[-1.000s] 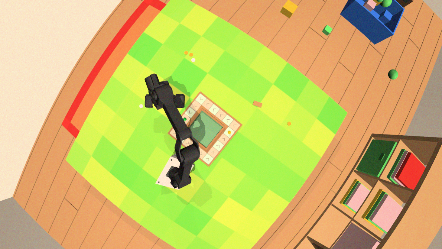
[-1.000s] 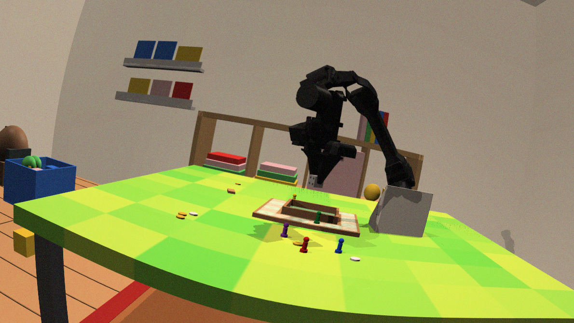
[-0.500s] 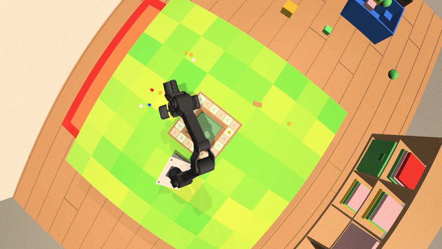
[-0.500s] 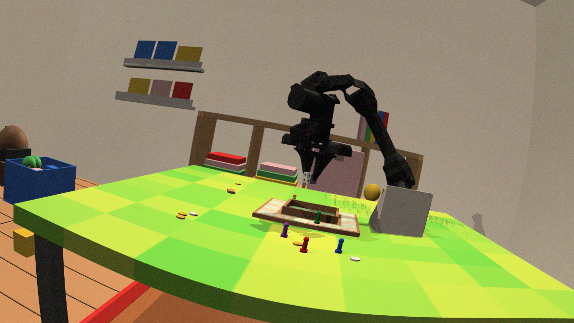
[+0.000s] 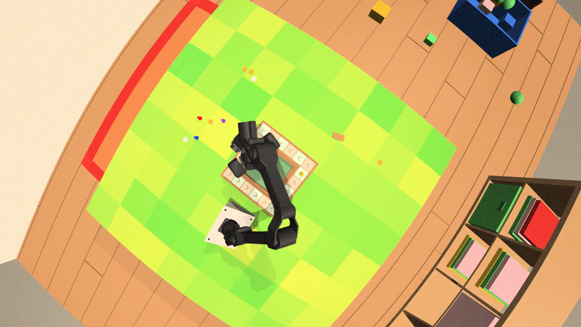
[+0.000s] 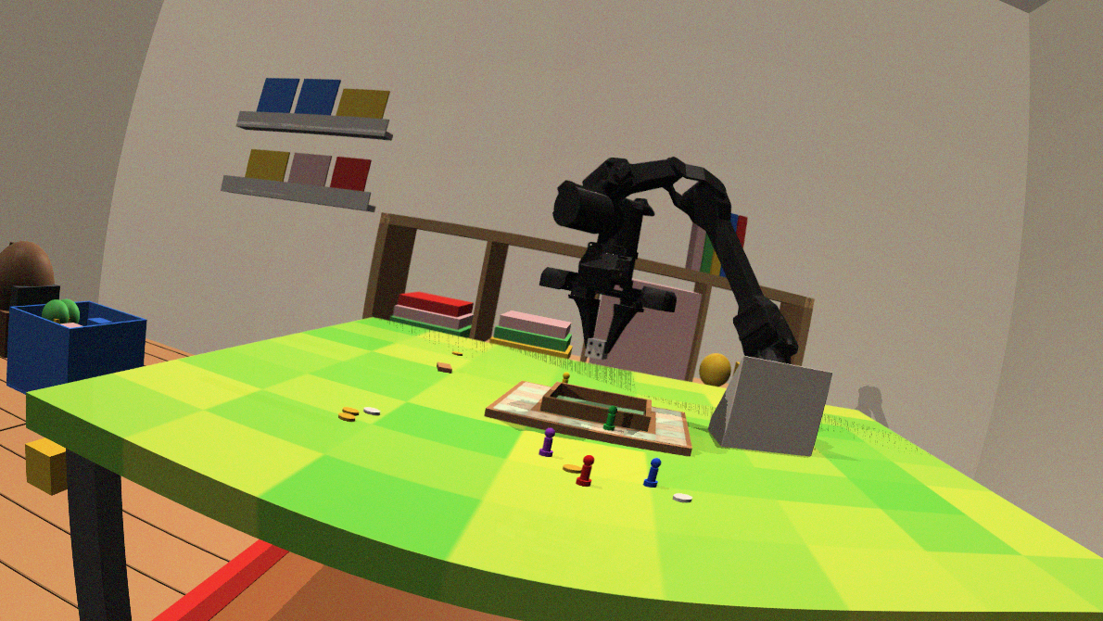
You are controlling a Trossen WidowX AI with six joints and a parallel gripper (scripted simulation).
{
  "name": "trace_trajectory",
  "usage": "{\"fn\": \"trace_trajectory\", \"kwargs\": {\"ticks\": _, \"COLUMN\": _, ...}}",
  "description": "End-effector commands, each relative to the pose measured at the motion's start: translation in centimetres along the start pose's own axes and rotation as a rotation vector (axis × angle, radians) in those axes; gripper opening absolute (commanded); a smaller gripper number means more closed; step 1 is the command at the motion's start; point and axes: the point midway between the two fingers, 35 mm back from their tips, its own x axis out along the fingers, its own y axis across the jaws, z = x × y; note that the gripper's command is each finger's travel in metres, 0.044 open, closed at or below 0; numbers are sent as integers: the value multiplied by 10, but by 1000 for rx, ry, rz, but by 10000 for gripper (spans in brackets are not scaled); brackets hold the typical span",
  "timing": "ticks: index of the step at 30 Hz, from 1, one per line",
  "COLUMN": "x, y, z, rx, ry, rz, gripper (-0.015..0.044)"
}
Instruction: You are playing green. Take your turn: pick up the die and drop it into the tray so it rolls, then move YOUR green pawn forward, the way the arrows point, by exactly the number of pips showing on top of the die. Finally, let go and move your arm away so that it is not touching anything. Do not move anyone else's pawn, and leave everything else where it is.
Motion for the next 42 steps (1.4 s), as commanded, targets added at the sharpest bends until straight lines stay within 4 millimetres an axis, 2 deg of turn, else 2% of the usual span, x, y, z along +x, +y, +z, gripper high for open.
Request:
{"fn": "trace_trajectory", "kwargs": {"ticks": 1, "x": 6, "y": -2, "z": -24, "rx": -109, "ry": 6, "rz": -4, "gripper": 0}}
{"fn": "trace_trajectory", "kwargs": {"ticks": 9, "x": 18, "y": 1, "z": -62, "rx": -295, "ry": 19, "rz": -4, "gripper": 0}}
{"fn": "trace_trajectory", "kwargs": {"ticks": 17, "x": 20, "y": 2, "z": -66, "rx": -310, "ry": 3, "rz": 10, "gripper": 0}}
{"fn": "trace_trajectory", "kwargs": {"ticks": 30, "x": 33, "y": 13, "z": -64, "rx": -305, "ry": -385, "rz": 181, "gripper": 0}}
{"fn": "trace_trajectory", "kwargs": {"ticks": 42, "x": 34, "y": 14, "z": -64, "rx": -295, "ry": -776, "rz": 146, "gripper": 0}}
